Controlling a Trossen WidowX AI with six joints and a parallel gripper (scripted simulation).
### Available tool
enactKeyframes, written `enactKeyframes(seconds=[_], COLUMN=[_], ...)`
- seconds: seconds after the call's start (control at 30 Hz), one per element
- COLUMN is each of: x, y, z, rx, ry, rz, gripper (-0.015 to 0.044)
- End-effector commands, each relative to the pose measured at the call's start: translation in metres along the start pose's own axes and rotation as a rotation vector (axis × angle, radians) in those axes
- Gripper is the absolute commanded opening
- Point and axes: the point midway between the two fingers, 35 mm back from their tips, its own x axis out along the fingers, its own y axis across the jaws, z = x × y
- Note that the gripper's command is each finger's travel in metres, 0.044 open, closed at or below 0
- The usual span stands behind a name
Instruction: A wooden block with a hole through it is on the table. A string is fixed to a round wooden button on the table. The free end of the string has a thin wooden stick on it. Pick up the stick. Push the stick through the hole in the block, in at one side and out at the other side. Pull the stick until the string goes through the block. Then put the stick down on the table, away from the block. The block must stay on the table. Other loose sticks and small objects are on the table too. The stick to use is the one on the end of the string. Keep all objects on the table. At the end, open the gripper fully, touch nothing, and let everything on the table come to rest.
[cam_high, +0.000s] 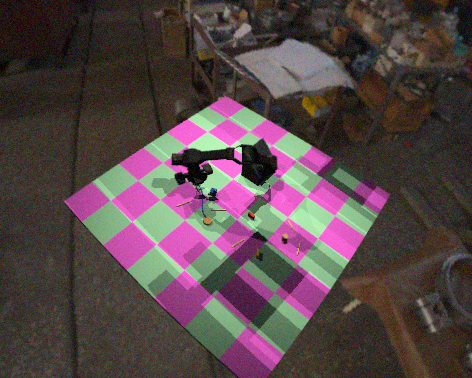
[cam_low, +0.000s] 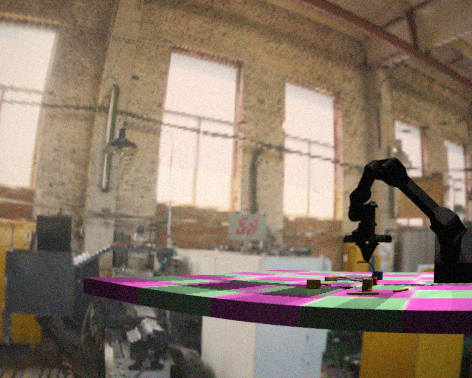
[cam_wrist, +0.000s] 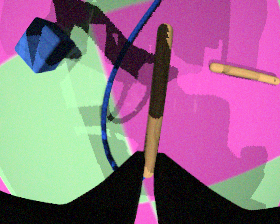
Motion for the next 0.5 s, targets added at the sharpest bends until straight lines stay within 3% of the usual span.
enactKeyframes(seconds=[0.0,0.47], x=[0.000,0.000], y=[-0.003,-0.011], z=[0.004,0.015], rx=[-0.128,-0.645], ry=[-0.003,-0.004], rz=[-0.002,-0.004], gripper=[0.0000,0.0000])
